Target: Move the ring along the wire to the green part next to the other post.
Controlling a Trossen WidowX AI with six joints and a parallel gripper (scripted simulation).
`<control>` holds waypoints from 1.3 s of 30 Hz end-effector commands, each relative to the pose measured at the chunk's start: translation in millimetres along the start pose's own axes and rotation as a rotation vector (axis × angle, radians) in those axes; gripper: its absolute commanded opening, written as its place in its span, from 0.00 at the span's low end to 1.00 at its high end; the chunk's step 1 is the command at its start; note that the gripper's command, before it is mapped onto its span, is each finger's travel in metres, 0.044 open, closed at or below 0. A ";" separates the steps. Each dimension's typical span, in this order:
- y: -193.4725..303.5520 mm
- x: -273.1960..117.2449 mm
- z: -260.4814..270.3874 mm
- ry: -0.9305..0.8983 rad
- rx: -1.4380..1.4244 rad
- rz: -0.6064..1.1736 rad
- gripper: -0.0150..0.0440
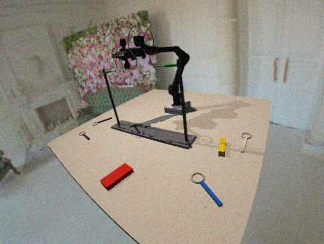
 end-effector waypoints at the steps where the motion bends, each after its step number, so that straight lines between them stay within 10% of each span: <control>1: 1.2 0.2 -3.9 0.045 -0.082 0.007 0.00; 39: 8.4 5.7 12.0 0.171 -0.288 0.028 0.00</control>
Point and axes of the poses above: the point midway between the two fingers, 35 mm back from their tips, its own x axis out along the fingers, its own z axis across the jaws, y = z × x, the point moved 4 cm from there along -x, back along the fingers, and after that the axes turned 15 degrees about -x, right-handed, at the moved point
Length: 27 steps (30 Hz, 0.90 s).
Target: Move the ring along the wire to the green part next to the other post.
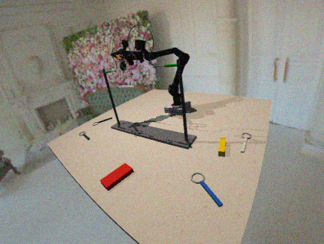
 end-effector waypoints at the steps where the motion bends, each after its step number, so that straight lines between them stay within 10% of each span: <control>1: -3.1 -0.8 10.1 -0.033 0.060 -0.005 0.00; 27: -46.4 -20.8 72.7 -0.322 0.578 -0.038 0.00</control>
Point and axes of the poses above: the point midway between the two fingers, 35 mm back from their tips, its own x axis out along the fingers, its own z axis across the jaws, y = z × x, the point moved 4 cm from there along -x, back along the fingers, and after that the axes turned 15 degrees about -x, right-handed, at the moved point
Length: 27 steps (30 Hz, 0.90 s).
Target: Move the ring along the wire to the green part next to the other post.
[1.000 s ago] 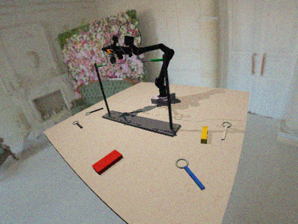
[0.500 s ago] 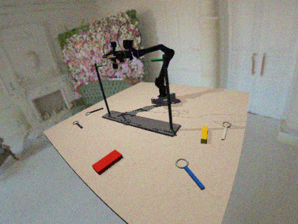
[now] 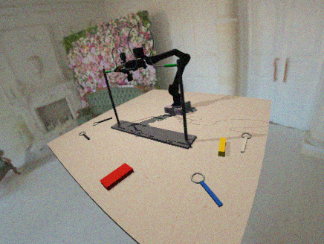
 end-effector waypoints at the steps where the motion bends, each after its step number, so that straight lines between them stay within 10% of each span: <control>1: -3.4 -1.9 11.1 -0.043 0.082 -0.001 0.00; 27: -52.7 -25.6 74.7 -0.359 0.646 -0.035 0.00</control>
Point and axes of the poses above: the point midway between the two fingers, 35 mm back from their tips, its own x axis out along the fingers, its own z axis across the jaws, y = z × x, the point moved 4 cm from there along -x, back along the fingers, and after that the axes turned 15 degrees about -x, right-handed, at the moved point
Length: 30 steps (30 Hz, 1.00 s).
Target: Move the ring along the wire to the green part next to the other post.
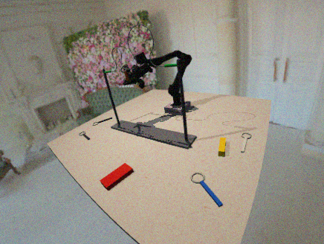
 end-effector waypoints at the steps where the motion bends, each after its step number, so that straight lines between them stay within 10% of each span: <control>1: -3.0 -1.9 11.5 -0.042 0.083 0.000 0.00; 30: -43.7 -21.6 68.6 -0.273 0.507 -0.021 0.00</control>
Point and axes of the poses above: the point midway between the two fingers, 35 mm back from their tips, its own x axis out along the fingers, its own z axis across the jaws, y = z × x, the point moved 4 cm from there along -x, back along the fingers, and after that the axes turned 15 degrees about -x, right-handed, at the moved point
